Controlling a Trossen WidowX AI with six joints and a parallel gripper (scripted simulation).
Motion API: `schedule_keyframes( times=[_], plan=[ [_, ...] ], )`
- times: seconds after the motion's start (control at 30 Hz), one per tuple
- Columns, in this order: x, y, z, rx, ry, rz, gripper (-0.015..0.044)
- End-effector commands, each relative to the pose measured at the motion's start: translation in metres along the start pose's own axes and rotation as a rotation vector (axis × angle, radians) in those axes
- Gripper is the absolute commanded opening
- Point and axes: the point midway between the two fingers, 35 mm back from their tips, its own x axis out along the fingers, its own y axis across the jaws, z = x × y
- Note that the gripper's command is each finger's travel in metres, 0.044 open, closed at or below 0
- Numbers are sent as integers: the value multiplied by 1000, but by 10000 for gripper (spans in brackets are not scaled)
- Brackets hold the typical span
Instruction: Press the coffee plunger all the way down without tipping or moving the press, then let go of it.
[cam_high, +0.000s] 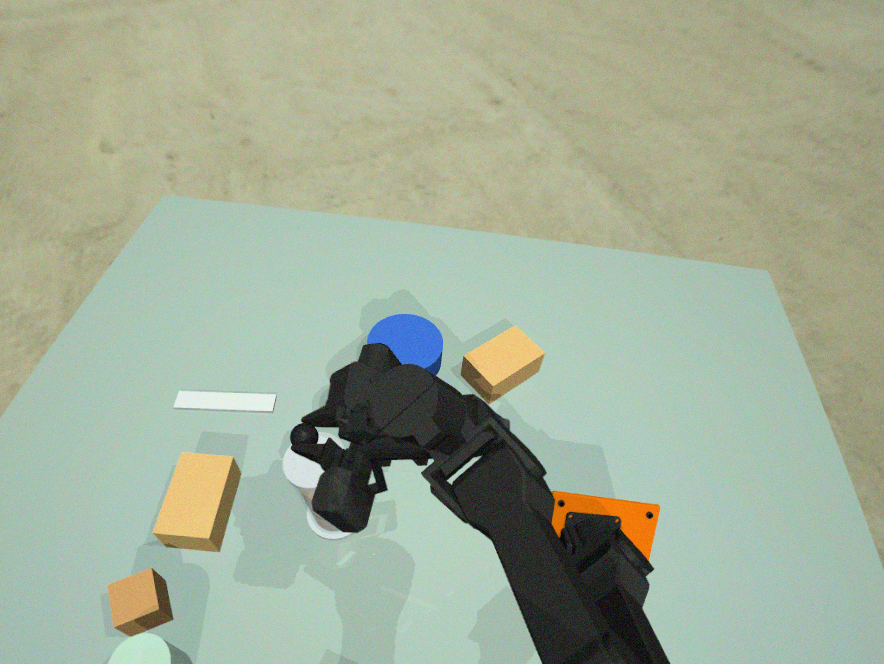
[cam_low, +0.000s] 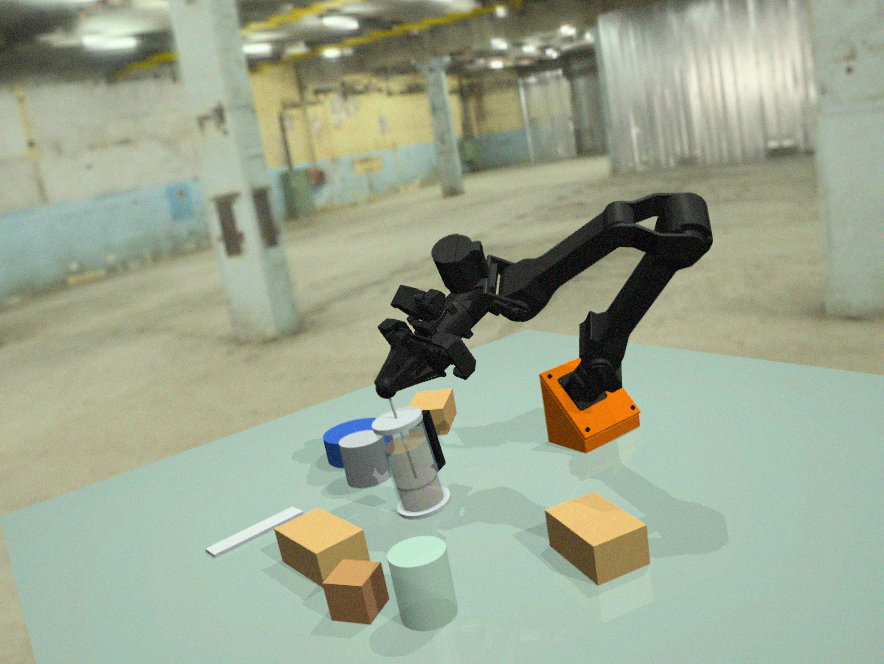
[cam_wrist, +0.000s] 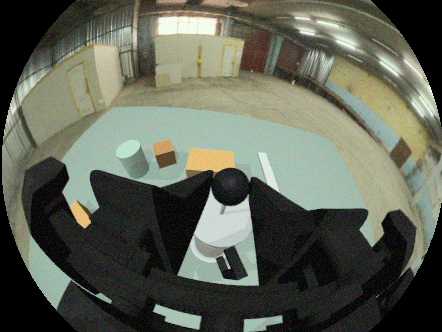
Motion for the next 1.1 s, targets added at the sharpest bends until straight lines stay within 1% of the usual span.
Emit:
schedule_keyframes(
  times=[0.0, 1.07],
  plan=[
    [8, 1, -19, 40, 49, 8, 123],
    [11, -3, -15, 39, 48, 9, 123]
  ],
)
